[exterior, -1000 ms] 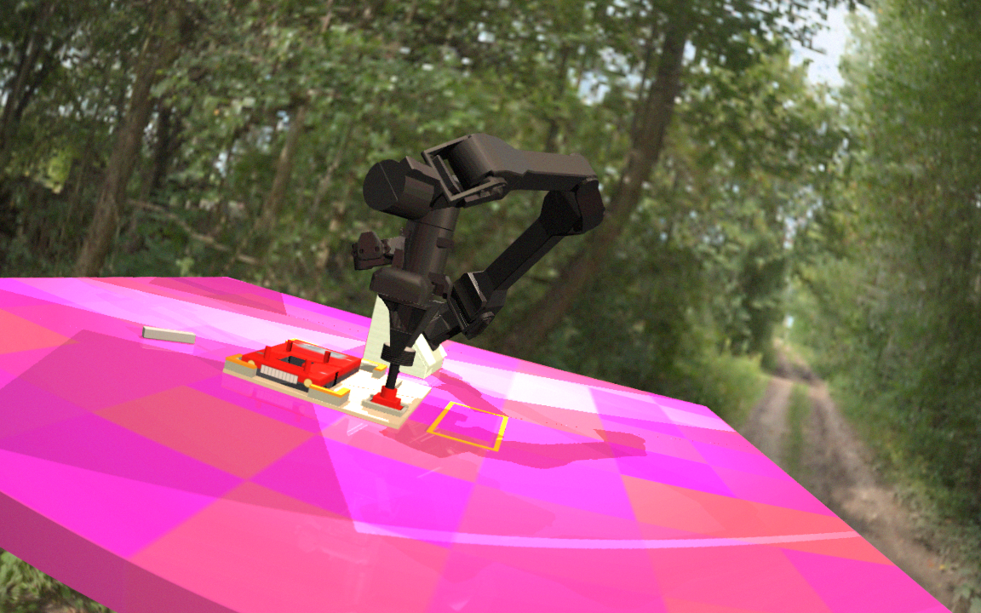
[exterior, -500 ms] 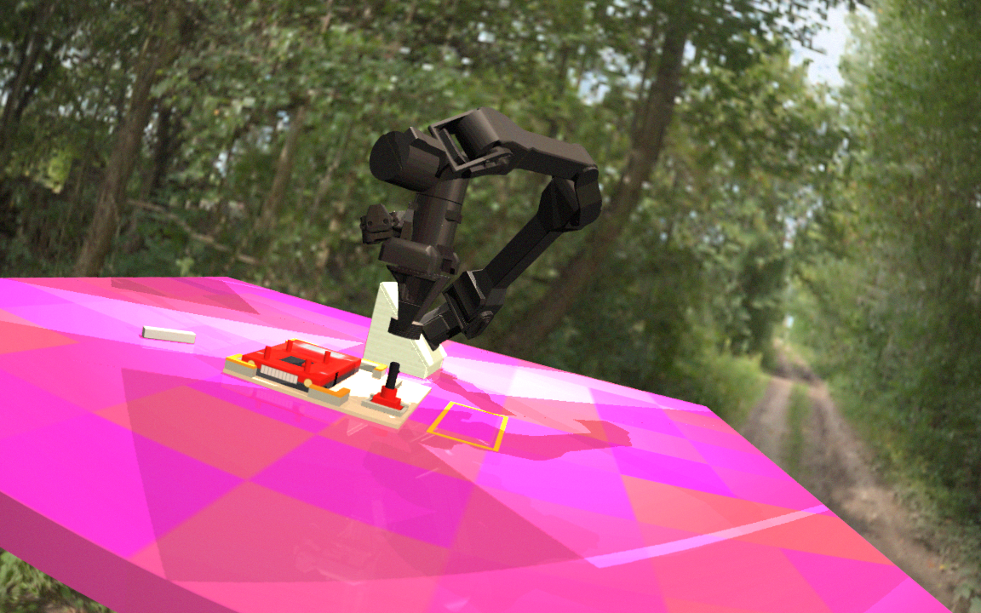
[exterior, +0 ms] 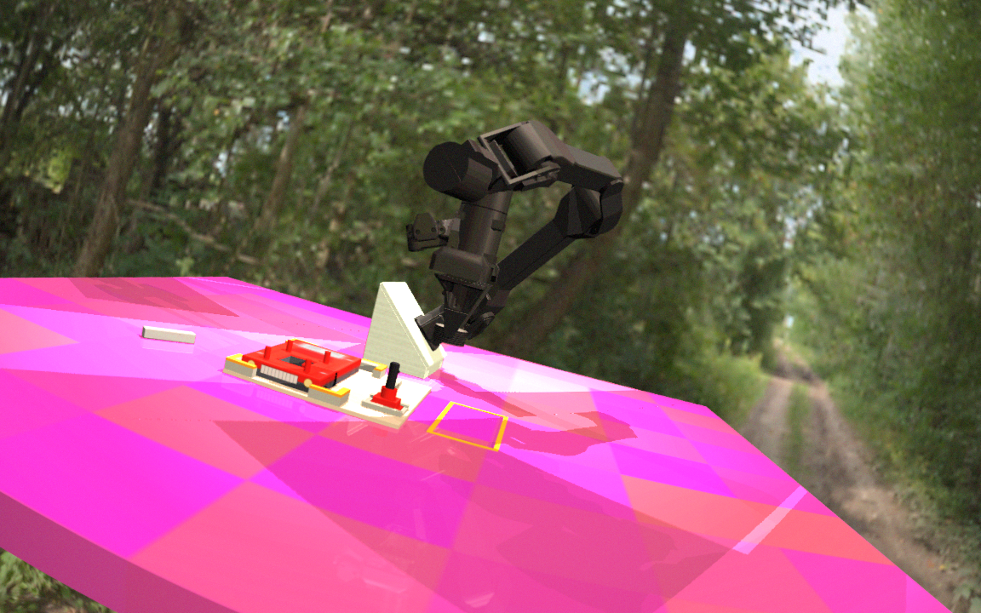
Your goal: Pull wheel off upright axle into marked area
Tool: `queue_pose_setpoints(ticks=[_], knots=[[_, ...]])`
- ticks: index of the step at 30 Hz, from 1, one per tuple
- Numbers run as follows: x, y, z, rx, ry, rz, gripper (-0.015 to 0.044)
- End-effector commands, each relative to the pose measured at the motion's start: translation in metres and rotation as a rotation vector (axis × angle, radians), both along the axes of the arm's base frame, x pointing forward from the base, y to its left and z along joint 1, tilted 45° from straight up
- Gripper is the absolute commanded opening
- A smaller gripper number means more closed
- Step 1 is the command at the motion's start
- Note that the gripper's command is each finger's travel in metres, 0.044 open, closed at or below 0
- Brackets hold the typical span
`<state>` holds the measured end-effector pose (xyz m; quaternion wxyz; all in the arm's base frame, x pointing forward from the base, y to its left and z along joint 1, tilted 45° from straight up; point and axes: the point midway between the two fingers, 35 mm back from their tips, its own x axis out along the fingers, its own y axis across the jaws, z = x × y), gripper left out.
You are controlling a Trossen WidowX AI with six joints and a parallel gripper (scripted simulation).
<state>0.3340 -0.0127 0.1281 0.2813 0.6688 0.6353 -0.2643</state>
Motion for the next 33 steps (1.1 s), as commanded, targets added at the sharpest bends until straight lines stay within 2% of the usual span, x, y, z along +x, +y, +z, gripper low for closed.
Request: queue_pose_setpoints(ticks=[1,13,25,33], knots=[[-0.012,0.012,0.012,0.005,0.007,-0.005,0.0],[-0.035,0.035,0.034,0.007,0.006,-0.004,0.0],[-0.033,0.053,0.016,0.006,0.005,-0.004,0.0],[-0.028,0.08,-0.012,0.004,0.005,-0.004,0.0]])
